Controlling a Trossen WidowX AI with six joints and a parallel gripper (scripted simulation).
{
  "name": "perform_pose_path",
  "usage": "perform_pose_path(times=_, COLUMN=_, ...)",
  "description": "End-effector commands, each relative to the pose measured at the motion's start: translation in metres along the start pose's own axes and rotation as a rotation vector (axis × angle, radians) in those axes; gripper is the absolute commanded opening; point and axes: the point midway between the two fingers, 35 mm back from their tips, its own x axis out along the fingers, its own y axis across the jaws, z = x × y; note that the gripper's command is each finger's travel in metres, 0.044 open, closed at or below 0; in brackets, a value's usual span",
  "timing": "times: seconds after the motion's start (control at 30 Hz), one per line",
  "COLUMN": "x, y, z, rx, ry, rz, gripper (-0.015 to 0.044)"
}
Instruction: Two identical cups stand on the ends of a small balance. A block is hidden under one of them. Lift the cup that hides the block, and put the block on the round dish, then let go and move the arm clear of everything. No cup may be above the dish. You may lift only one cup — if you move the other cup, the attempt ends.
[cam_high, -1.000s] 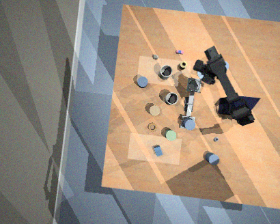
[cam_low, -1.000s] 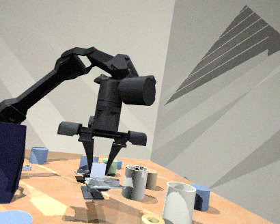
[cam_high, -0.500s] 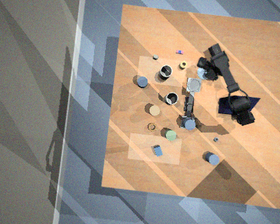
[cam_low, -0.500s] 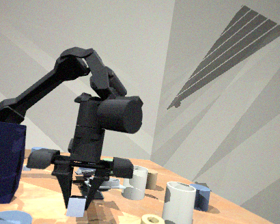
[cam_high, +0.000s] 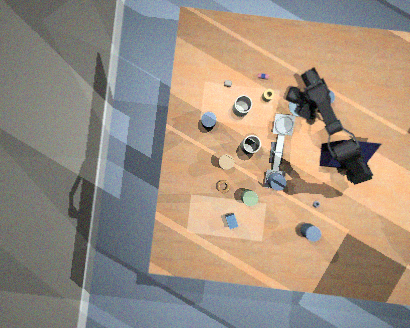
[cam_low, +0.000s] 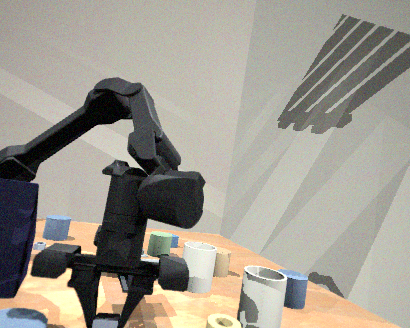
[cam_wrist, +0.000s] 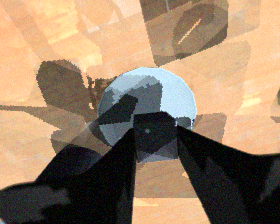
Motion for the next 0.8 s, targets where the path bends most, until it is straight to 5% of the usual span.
perform_pose_path(times=0.0, x=0.0077, y=0.0018, z=0.0005, rx=0.008, ry=-0.007, rz=0.002, gripper=0.0000)
perform_pose_path(times=0.17, x=0.0148, y=0.0019, z=0.0007, rx=0.008, ry=-0.008, rz=0.002, gripper=0.0000)
perform_pose_path(times=0.77, x=0.0061, y=-0.0009, z=0.0007, rx=0.049, ry=-0.002, rz=-0.008, gripper=0.0440)
